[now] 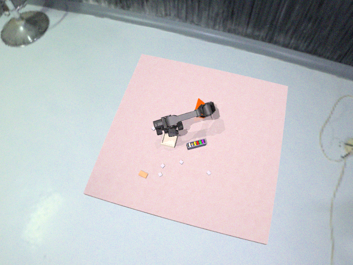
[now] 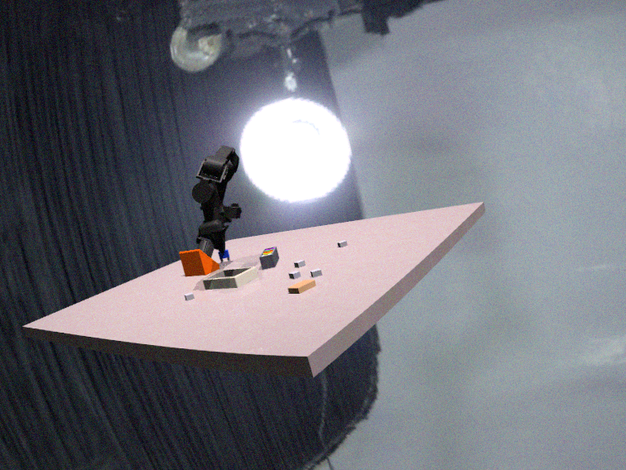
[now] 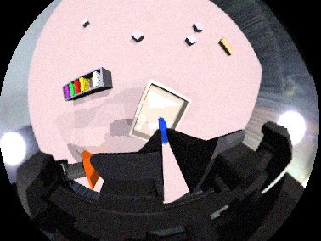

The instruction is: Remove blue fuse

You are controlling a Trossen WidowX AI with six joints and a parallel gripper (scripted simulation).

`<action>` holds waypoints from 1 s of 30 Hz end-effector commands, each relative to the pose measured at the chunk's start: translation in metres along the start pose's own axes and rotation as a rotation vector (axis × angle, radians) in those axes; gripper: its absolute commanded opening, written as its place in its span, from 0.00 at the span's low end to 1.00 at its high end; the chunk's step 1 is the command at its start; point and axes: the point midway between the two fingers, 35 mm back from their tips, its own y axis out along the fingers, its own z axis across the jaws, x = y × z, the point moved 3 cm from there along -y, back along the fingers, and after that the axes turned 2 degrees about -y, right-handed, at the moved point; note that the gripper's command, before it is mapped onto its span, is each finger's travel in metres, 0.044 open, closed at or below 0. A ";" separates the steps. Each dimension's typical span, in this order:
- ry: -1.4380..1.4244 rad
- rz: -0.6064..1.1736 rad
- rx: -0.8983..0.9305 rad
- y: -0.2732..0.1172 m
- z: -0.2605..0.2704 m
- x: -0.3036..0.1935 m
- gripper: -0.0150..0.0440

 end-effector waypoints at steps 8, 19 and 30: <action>-0.012 0.002 -0.008 0.012 -0.003 0.000 0.25; -0.012 0.002 -0.007 0.030 -0.003 0.000 0.25; -0.018 0.006 -0.009 0.035 -0.003 0.000 0.43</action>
